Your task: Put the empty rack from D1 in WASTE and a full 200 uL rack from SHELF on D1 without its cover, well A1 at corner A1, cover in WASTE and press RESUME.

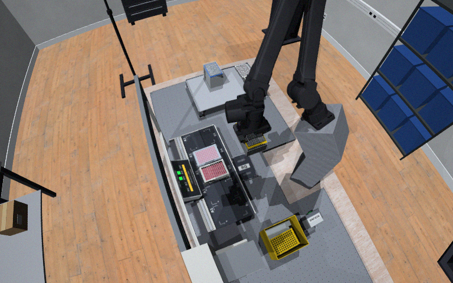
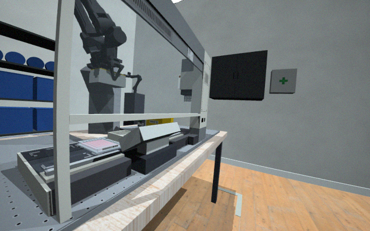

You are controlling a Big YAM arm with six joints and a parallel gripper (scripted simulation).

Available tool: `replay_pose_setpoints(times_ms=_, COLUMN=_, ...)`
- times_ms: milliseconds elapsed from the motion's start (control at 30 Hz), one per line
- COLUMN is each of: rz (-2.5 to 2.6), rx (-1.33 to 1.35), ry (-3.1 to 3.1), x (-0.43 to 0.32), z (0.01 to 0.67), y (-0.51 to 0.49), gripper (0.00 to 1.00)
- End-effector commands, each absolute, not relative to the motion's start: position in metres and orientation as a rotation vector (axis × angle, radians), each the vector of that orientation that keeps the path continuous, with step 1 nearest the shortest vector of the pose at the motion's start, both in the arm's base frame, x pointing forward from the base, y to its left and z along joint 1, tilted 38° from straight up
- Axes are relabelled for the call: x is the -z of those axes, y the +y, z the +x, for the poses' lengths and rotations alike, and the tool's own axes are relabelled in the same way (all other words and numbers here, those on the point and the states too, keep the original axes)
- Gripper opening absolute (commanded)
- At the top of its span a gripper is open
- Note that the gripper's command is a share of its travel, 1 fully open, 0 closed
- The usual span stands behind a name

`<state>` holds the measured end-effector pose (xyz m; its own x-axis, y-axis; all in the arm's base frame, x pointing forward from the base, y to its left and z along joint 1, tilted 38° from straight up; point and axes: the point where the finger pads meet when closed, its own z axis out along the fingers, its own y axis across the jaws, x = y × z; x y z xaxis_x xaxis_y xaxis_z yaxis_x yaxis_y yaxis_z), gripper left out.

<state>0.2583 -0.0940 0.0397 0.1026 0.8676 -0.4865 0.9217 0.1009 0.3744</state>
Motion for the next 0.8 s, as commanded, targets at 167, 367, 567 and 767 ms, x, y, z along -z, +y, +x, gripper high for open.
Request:
replay_pose_setpoints(times_ms=167, rz=1.76, rx=0.064, ry=1.712, x=-0.051, z=0.2752, y=-0.09, gripper=0.0)
replay_pose_setpoints(times_ms=367, rz=1.765, rx=0.081, ry=1.72, x=-0.0476, z=0.2688, y=-0.0924, gripper=0.0)
replay_pose_setpoints(times_ms=567, rz=1.765, rx=0.081, ry=1.72, x=-0.0476, z=0.2691, y=-0.0922, gripper=0.0)
replay_pose_setpoints(times_ms=767, rz=1.765, rx=0.081, ry=1.72, x=-0.0477, z=0.2696, y=-0.0919, gripper=0.0)
